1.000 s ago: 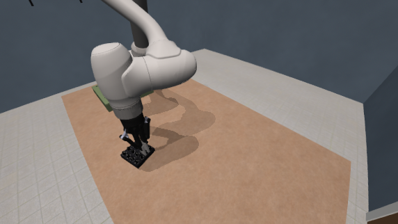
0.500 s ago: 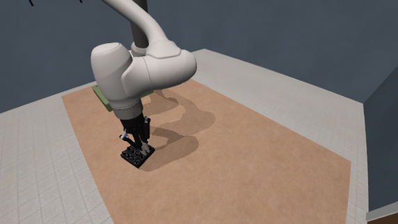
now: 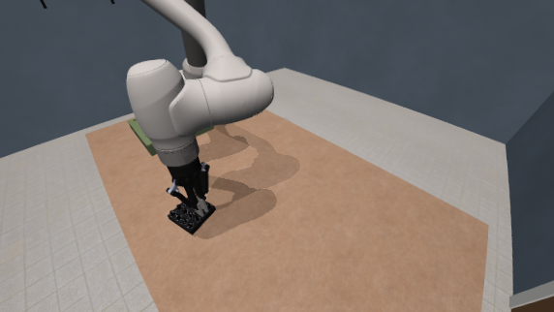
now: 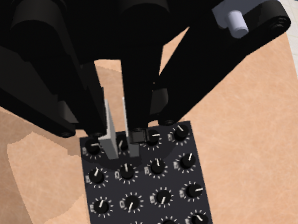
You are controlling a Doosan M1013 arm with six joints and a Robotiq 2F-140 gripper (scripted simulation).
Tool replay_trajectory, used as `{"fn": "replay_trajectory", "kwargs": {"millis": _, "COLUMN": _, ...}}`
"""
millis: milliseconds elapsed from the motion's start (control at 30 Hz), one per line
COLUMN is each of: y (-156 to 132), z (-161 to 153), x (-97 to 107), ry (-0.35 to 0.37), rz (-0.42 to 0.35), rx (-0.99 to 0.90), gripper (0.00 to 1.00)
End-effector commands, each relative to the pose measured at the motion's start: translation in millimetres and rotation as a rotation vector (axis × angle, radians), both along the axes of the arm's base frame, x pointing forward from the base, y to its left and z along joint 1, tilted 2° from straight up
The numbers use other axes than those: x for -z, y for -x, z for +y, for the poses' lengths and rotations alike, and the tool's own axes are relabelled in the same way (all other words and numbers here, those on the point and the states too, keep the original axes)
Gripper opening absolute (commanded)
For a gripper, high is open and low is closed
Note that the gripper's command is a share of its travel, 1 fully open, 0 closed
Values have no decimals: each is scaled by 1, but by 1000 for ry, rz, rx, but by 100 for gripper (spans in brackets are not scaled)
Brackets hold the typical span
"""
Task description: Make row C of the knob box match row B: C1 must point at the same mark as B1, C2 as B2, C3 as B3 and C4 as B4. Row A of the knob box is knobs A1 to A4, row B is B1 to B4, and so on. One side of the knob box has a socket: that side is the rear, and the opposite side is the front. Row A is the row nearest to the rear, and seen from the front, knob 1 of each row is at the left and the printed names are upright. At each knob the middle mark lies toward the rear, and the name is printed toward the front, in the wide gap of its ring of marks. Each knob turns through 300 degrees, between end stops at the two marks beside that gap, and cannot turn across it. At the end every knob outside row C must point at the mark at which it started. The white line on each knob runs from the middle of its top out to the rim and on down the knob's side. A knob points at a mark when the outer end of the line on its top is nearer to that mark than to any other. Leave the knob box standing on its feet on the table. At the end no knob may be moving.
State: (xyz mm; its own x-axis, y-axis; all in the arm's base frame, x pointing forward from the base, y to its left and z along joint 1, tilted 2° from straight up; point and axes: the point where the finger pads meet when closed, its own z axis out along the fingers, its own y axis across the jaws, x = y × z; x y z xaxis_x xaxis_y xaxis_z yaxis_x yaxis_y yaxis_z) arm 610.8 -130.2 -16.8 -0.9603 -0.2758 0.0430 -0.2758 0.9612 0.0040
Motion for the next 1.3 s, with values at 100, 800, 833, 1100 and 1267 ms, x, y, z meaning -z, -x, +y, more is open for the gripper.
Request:
{"fn": "replay_trajectory", "kwargs": {"millis": 100, "y": 0, "z": 0, "x": 0, "ry": 0, "rz": 0, "rx": -5, "gripper": 5}}
{"fn": "replay_trajectory", "kwargs": {"millis": 800, "y": 0, "z": 0, "x": 0, "ry": -6, "rz": 1, "rx": -132, "gripper": 5}}
{"fn": "replay_trajectory", "kwargs": {"millis": 833, "y": 0, "z": 0, "x": 0, "ry": -6, "rz": 1, "rx": -146, "gripper": 5}}
{"fn": "replay_trajectory", "kwargs": {"millis": 1100, "y": 0, "z": 0, "x": 0, "ry": -12, "rz": 2, "rx": -279, "gripper": 5}}
{"fn": "replay_trajectory", "kwargs": {"millis": 1267, "y": 0, "z": 0, "x": 0, "ry": -15, "rz": 3, "rx": -340, "gripper": 5}}
